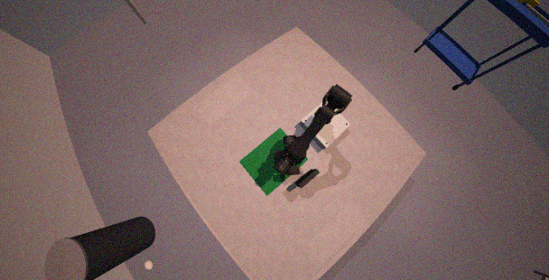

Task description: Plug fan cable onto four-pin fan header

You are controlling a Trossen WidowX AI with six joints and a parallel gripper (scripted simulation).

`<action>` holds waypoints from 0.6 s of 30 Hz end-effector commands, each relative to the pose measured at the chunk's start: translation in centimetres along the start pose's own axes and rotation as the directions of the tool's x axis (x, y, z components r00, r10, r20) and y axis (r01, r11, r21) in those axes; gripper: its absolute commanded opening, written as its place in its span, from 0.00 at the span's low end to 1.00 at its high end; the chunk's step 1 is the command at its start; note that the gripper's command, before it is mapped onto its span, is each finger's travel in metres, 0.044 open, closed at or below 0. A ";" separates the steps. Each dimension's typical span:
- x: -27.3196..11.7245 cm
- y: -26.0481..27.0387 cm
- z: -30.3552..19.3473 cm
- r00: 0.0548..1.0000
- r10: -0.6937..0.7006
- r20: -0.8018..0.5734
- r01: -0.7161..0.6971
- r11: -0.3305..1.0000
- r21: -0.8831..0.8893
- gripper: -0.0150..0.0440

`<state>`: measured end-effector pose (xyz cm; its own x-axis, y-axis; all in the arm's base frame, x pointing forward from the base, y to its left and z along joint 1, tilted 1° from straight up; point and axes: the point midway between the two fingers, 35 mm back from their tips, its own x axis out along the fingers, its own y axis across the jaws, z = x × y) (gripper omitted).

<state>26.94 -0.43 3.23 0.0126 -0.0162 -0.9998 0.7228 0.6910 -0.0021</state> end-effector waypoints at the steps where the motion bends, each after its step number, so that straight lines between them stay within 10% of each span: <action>1: -0.1 0.1 0.1 1.000 0.000 0.001 0.000 1.000 0.002 0.25; 18: 1.8 0.1 0.6 1.000 0.000 0.002 0.000 1.000 -0.010 0.25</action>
<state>27.65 -0.72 2.92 0.0270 -0.0166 -0.9995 0.7217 0.6922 0.0080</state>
